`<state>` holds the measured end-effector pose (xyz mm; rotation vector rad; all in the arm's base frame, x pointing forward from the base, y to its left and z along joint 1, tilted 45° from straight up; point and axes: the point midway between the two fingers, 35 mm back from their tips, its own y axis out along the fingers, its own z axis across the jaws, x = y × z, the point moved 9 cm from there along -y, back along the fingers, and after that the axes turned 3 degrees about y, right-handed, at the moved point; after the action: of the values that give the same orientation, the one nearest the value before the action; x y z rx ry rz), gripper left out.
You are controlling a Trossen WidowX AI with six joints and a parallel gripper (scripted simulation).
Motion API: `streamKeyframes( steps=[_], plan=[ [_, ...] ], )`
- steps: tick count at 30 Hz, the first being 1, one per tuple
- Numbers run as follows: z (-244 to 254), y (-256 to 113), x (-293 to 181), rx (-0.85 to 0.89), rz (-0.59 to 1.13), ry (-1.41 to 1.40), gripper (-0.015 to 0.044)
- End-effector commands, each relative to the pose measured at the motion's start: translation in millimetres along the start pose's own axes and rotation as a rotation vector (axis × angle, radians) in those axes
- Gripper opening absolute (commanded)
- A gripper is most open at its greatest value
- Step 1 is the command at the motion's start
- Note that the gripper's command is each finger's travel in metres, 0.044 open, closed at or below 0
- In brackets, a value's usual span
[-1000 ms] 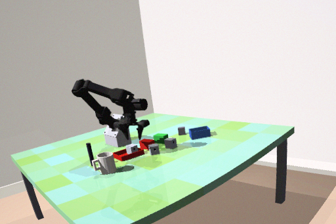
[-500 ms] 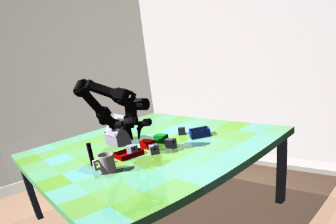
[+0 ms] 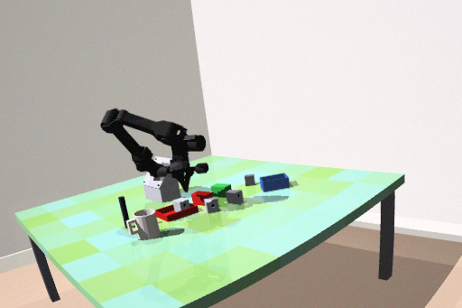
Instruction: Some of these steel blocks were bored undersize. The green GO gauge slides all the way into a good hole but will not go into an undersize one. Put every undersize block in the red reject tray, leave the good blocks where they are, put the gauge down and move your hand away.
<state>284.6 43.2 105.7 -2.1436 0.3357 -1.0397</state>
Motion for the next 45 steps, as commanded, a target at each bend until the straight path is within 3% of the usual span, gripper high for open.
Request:
streamKeyframes(
  steps=[1, 2, 16, 18, 32, 45],
  plan=[
    [0.1, -0.2, 0.1, 0.0, 0.0, -0.019, 0.0],
    [0.1, -0.1, 0.1, 0.0, 0.0, -0.02, 0.0],
    [0.0, 0.0, 0.0, 0.0, 0.0, -0.003, 0.0368],
    [8.0, -1.2, -1.5, 0.002, 0.001, 0.024, 0.0325],
    [155.0, -8.1, -83.3, 0.008, 0.014, 0.562, 0.0325],
    [158.9, -3.6, -88.8, 0.008, 0.014, 0.582, 0.0325]
  ],
)
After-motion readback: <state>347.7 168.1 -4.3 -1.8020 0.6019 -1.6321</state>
